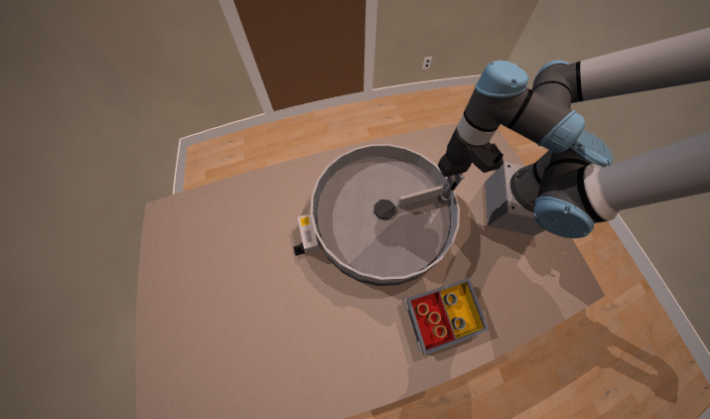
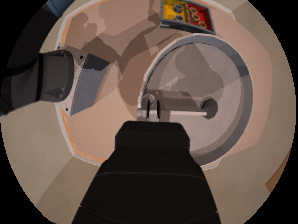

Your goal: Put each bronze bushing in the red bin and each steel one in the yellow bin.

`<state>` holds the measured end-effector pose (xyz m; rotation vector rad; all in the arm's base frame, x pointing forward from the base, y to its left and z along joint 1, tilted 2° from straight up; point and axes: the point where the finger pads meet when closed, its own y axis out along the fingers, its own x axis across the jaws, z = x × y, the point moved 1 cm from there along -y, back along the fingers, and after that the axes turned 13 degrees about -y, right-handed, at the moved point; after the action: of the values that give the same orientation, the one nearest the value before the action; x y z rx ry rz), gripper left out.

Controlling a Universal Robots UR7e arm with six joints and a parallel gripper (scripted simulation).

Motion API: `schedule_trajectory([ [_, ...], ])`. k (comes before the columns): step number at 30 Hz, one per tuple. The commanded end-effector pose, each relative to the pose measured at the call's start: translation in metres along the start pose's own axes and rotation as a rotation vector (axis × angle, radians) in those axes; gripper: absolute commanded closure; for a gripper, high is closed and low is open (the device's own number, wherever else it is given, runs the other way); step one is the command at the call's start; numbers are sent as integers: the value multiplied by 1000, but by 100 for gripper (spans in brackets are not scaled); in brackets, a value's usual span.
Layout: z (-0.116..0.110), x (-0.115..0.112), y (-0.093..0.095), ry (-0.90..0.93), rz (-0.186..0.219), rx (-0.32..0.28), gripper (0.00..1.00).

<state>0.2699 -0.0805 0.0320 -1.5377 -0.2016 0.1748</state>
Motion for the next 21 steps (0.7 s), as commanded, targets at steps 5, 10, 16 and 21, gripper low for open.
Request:
schedule_trajectory([
  [5,-1,0,14,0,-1,-1,60],
  [10,-1,0,20,0,-1,-1,60],
  [16,-1,0,29,0,-1,-1,60],
  [21,-2,-1,38,-1,-1,-1,60],
])
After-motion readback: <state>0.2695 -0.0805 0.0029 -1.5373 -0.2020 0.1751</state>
